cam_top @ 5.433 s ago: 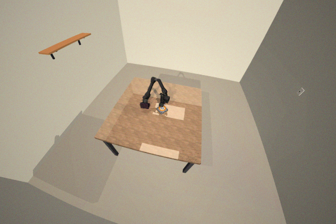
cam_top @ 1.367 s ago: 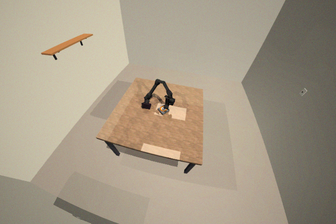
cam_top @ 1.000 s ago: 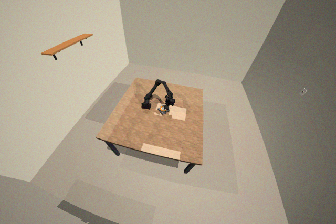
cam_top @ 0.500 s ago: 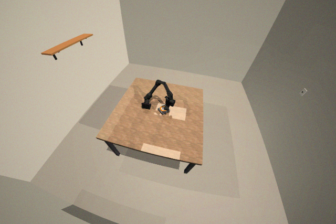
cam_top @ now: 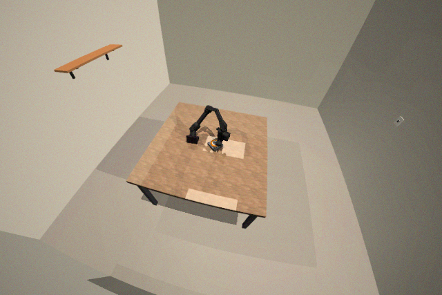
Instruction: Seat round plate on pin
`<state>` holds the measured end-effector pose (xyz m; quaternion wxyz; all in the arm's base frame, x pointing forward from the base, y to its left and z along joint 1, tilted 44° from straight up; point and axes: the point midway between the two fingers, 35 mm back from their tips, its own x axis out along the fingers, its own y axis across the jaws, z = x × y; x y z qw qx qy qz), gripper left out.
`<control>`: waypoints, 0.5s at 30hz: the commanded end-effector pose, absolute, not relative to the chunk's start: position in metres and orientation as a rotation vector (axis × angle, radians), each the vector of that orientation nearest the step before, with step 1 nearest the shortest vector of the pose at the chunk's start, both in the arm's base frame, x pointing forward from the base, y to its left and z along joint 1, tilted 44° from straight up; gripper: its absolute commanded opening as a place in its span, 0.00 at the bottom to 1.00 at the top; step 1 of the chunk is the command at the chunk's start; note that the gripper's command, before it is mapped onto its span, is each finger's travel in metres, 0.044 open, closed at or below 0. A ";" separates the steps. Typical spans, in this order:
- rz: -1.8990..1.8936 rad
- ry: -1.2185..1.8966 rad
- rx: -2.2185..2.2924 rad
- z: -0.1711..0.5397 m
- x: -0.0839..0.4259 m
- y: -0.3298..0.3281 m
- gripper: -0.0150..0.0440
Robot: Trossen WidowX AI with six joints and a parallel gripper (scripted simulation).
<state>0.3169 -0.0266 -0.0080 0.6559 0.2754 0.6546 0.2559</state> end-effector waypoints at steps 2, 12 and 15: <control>0.579 1.500 0.623 -0.015 0.314 -0.030 0.25; 0.578 1.500 0.623 -0.021 0.310 -0.036 0.25; 0.578 1.500 0.623 -0.022 0.310 -0.036 0.25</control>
